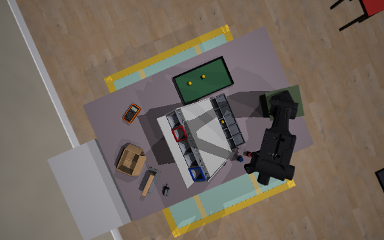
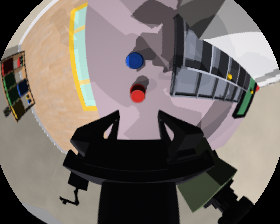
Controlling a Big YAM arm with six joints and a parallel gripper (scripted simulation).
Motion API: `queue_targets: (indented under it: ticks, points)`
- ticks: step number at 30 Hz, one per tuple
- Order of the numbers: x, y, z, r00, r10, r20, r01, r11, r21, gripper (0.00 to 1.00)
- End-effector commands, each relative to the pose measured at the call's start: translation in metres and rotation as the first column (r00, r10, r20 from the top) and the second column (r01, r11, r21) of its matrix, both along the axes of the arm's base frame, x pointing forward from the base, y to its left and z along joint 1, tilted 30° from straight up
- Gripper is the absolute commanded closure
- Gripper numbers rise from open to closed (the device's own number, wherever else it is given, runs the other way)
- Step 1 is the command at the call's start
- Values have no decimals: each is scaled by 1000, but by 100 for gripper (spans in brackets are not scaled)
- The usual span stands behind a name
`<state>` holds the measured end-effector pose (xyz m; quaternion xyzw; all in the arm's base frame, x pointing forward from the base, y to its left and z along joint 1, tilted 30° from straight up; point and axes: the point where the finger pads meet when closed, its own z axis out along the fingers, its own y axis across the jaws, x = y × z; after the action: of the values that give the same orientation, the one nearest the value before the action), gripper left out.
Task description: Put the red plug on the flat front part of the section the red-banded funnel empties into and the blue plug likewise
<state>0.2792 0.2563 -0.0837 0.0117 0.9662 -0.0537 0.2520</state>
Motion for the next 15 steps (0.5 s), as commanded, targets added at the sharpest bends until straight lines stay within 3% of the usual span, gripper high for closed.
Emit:
queue_targets:
  ticks: [1,8,15]
  points:
    - [14,3,-12,1000,8,4,-8,1000,1,37]
    - [27,-2,-40,1000,8,2,-8,1000,-3,37]
    - [26,-4,-46,1000,13,-1,-13,1000,-8,37]
